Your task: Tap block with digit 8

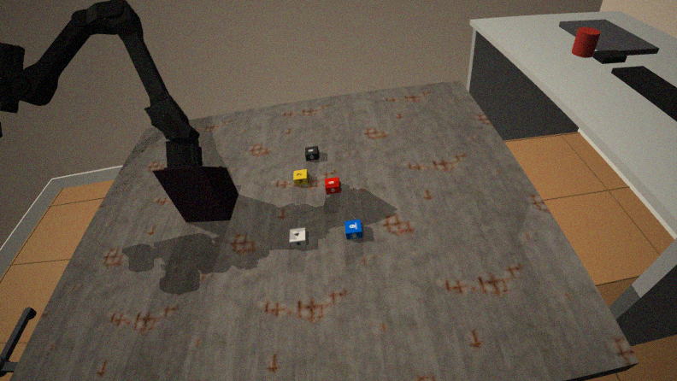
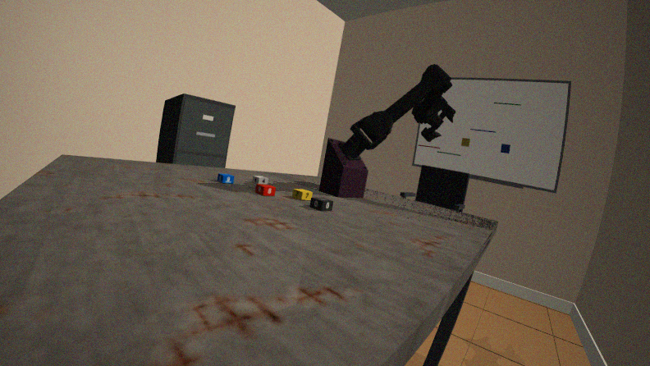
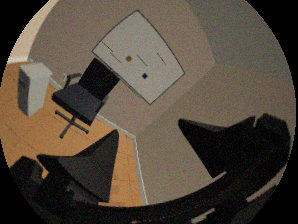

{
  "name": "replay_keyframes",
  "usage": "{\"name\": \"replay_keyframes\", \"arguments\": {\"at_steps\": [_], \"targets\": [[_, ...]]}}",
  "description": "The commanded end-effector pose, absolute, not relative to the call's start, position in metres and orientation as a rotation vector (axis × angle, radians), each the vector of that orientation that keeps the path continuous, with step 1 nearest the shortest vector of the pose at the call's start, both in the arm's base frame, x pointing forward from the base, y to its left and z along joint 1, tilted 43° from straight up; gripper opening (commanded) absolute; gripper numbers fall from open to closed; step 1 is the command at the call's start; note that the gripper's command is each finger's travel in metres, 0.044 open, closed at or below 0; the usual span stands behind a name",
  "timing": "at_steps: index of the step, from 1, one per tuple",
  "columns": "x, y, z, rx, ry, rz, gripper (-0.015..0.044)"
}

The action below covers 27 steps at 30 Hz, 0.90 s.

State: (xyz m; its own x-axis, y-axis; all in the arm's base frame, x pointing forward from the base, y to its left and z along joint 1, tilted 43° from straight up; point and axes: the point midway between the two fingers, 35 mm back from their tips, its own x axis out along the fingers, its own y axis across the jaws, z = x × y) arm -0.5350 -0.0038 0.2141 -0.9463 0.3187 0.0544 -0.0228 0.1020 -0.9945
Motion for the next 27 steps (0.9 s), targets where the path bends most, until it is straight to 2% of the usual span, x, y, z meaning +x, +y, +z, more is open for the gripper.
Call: {"name": "replay_keyframes", "arguments": {"at_steps": [1,7,13,20,27], "targets": [[-0.535,-0.009,0.213,-0.289,-2.134,1.936,0.04],[-0.52,-0.131,0.171,-0.161,-2.352,2.185,0.04],[-0.463,-0.257,0.122,-0.033,-2.628,2.427,0.04],[-0.349,-0.368,0.061,0.065,-3.058,2.603,0.04],[-0.197,-0.424,0.006,0.046,-3.625,2.564,0.04]]}}
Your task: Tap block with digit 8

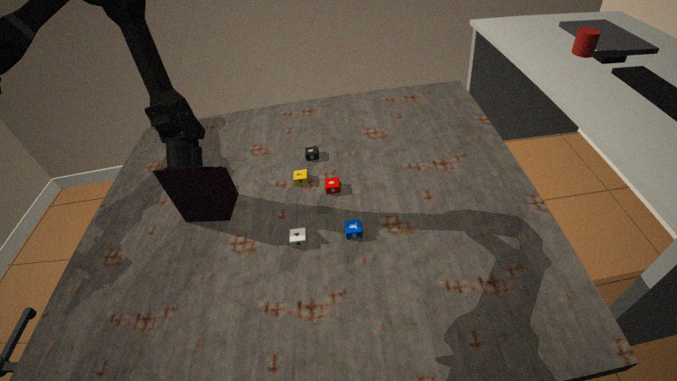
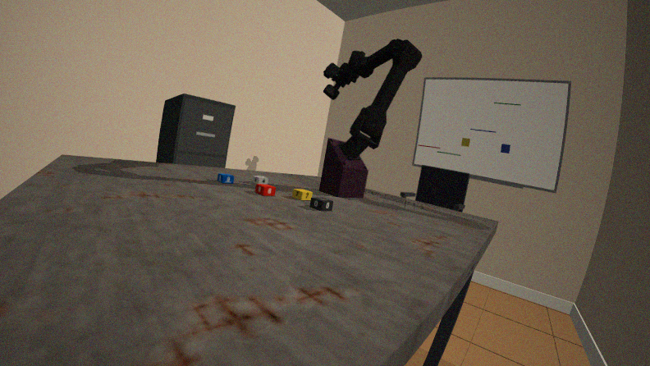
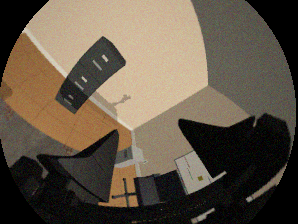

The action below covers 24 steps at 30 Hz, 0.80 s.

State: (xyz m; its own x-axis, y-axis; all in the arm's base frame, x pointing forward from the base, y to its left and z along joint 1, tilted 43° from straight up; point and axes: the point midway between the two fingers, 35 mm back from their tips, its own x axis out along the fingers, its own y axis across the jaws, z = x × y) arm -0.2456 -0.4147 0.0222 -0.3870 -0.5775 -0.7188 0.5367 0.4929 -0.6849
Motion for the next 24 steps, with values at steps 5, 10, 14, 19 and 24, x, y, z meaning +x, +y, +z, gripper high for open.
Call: {"name": "replay_keyframes", "arguments": {"at_steps": [5,10,14,19,24], "targets": [[-0.078,-0.422,-0.026,0.04,1.379,-0.75,0.04],[0.036,-0.382,-0.048,0.14,1.291,-0.419,0.04],[0.112,-0.327,-0.056,0.243,1.259,-0.156,0.04],[0.179,-0.241,-0.054,0.393,1.271,0.156,0.04],[0.216,-0.15,-0.04,0.558,1.346,0.436,0.04]]}}
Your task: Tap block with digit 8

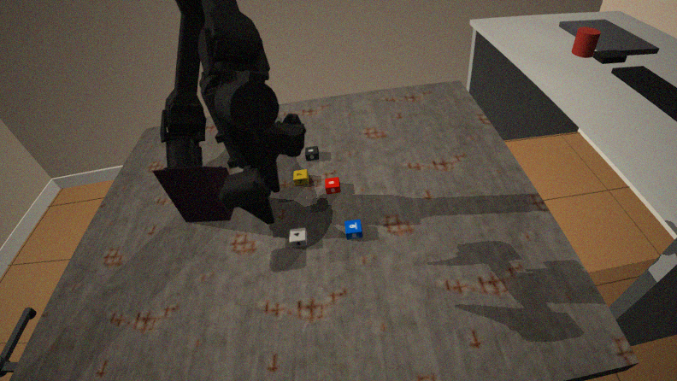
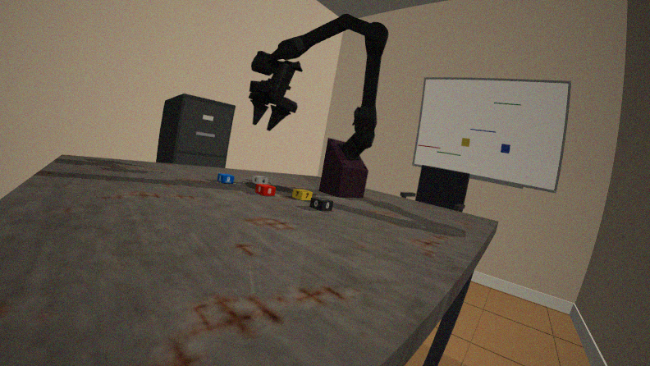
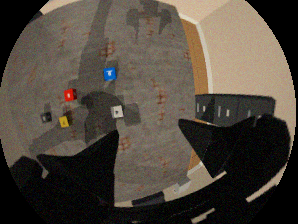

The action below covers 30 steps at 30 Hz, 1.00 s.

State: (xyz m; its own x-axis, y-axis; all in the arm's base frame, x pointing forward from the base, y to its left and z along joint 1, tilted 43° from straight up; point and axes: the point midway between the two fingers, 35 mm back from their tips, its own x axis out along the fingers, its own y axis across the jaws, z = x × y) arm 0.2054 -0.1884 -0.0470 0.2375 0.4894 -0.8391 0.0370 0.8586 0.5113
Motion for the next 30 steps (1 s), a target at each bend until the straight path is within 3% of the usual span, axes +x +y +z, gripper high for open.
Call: {"name": "replay_keyframes", "arguments": {"at_steps": [1,24,30], "targets": [[0.219,-0.136,-0.037,0.586,1.365,0.477,0.04],[0.221,-0.124,-0.034,0.608,1.38,0.509,0.04],[0.273,-0.082,0.016,0.601,1.382,0.496,0.04]]}}
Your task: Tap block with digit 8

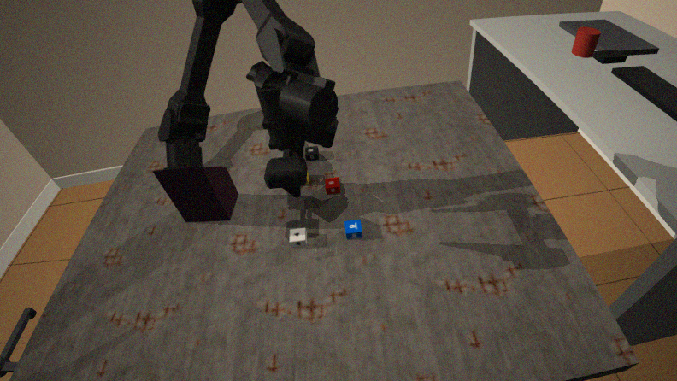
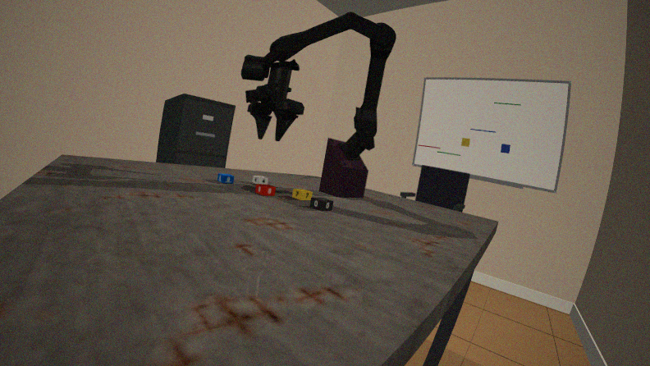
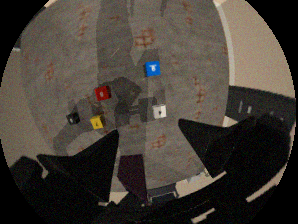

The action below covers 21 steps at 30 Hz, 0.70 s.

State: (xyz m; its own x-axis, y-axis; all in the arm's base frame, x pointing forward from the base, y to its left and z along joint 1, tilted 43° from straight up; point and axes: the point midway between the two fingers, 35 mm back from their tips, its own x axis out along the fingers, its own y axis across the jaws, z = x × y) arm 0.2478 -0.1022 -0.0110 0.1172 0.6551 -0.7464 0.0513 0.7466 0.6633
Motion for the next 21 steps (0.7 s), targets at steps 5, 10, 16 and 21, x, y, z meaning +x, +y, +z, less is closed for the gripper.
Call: {"name": "replay_keyframes", "arguments": {"at_steps": [5,10,16,21], "targets": [[0.301,-0.035,0.059,0.612,1.376,0.514,0.04],[0.301,-0.035,0.059,0.612,1.376,0.514,0.04],[0.301,-0.035,0.059,0.612,1.376,0.514,0.04],[0.301,-0.035,0.059,0.612,1.376,0.514,0.04]]}}
